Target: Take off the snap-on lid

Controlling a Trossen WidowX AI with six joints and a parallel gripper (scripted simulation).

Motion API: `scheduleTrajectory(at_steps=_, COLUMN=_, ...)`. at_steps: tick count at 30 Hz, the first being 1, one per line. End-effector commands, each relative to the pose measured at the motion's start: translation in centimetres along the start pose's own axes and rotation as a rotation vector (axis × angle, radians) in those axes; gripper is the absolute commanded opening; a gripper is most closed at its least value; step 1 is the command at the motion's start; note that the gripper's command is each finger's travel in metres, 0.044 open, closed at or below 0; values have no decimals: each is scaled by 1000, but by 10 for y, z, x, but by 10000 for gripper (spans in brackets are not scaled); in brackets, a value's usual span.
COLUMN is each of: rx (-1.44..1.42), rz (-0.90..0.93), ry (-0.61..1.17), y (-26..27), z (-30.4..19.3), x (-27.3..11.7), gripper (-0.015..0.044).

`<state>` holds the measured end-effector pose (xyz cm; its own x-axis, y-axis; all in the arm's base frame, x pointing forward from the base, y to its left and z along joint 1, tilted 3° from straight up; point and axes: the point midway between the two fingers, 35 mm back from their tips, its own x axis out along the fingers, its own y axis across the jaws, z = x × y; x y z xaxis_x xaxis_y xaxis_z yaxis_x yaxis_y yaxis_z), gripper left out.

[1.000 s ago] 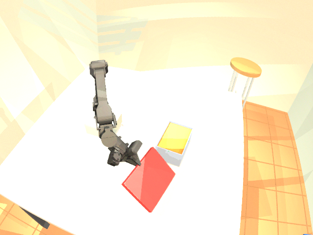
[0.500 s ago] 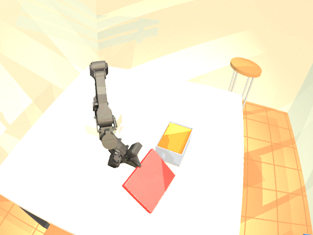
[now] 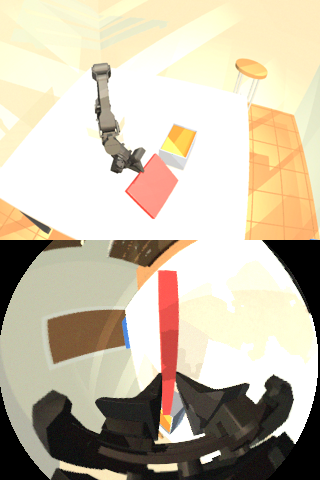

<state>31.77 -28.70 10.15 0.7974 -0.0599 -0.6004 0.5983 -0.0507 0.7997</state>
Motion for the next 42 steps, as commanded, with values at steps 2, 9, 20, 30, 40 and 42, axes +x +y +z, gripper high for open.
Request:
scheduleTrajectory(at_steps=2, rx=0, rz=6, ry=-4, y=-1, z=0, x=2, gripper=0)
scheduleTrajectory(at_steps=9, rx=0, rz=6, ry=-4, y=-5, z=0, x=5, gripper=0)
scheduleTrajectory(at_steps=20, rx=0, rz=6, ry=-4, y=-12, z=0, x=11, gripper=0)
scheduleTrajectory(at_steps=30, rx=0, rz=6, ry=-4, y=-18, z=0, x=16, gripper=0)
scheduleTrajectory(at_steps=40, rx=0, rz=6, ry=-4, y=-25, z=0, x=21, gripper=0)
scheduleTrajectory(at_steps=42, rx=0, rz=6, ry=-4, y=-26, z=0, x=23, gripper=0)
